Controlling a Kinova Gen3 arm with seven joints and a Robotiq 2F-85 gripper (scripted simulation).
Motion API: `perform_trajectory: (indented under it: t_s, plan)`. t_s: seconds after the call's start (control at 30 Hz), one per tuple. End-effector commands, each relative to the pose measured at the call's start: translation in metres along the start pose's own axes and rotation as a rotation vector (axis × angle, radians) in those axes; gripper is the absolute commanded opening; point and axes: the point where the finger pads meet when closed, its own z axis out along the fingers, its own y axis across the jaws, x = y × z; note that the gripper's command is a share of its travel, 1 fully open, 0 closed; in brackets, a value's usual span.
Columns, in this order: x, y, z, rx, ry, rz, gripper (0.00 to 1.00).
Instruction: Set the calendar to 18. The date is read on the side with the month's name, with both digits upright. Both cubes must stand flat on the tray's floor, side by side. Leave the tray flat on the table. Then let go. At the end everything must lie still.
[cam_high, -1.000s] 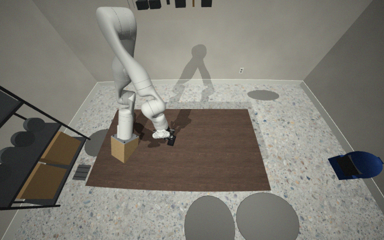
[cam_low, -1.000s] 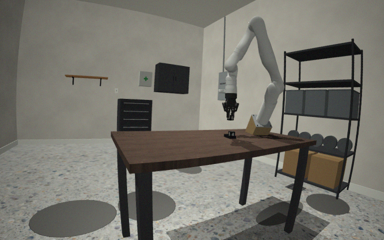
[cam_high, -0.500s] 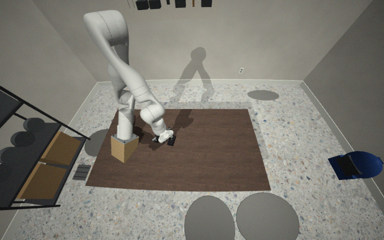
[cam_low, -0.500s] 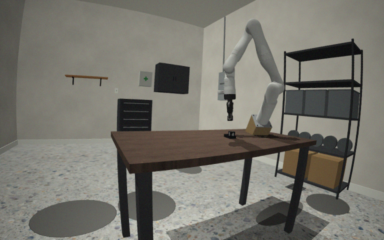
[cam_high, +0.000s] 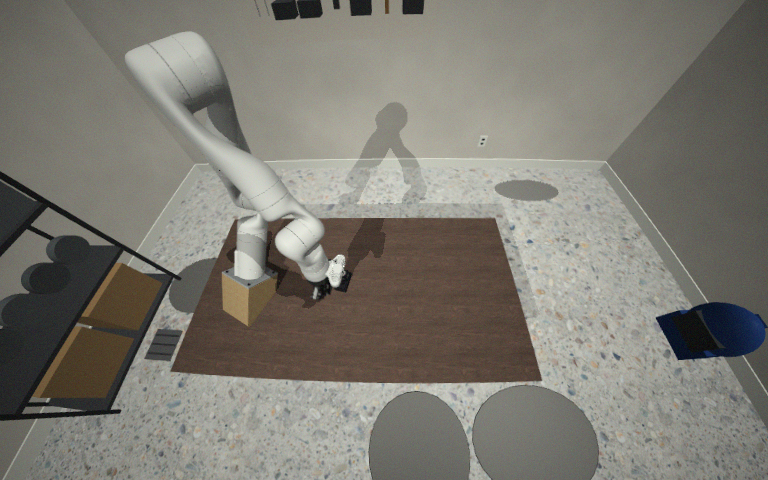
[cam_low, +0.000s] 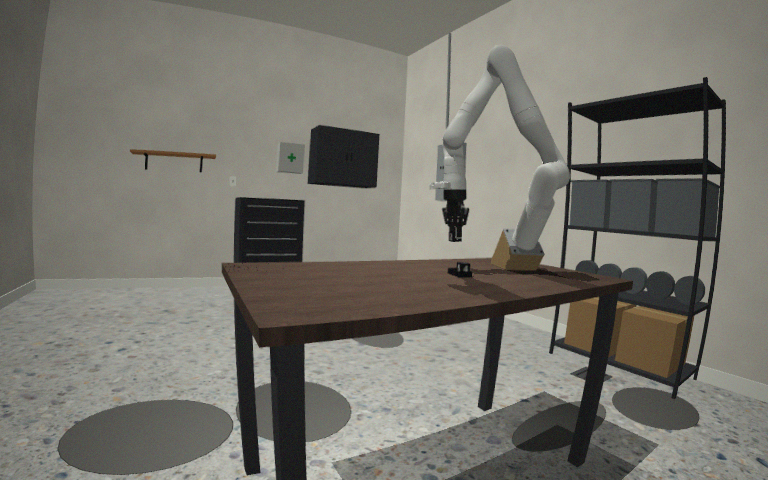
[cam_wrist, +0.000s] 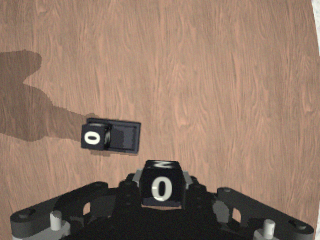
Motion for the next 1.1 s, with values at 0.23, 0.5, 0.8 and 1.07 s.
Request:
perform_trajectory:
  t_s: [0.23,0.5,0.8,1.07]
  plan:
    - [0.007,0.021,0.0,-0.007,0.04,-0.363,0.28]
    - [0.011,0.03,-0.001,-0.023,0.055,-0.521,0.28]
    - [0.014,0.036,-0.002,-0.036,0.065,-0.618,0.28]
    - [0.015,0.036,-0.002,-0.037,0.066,-0.624,0.28]
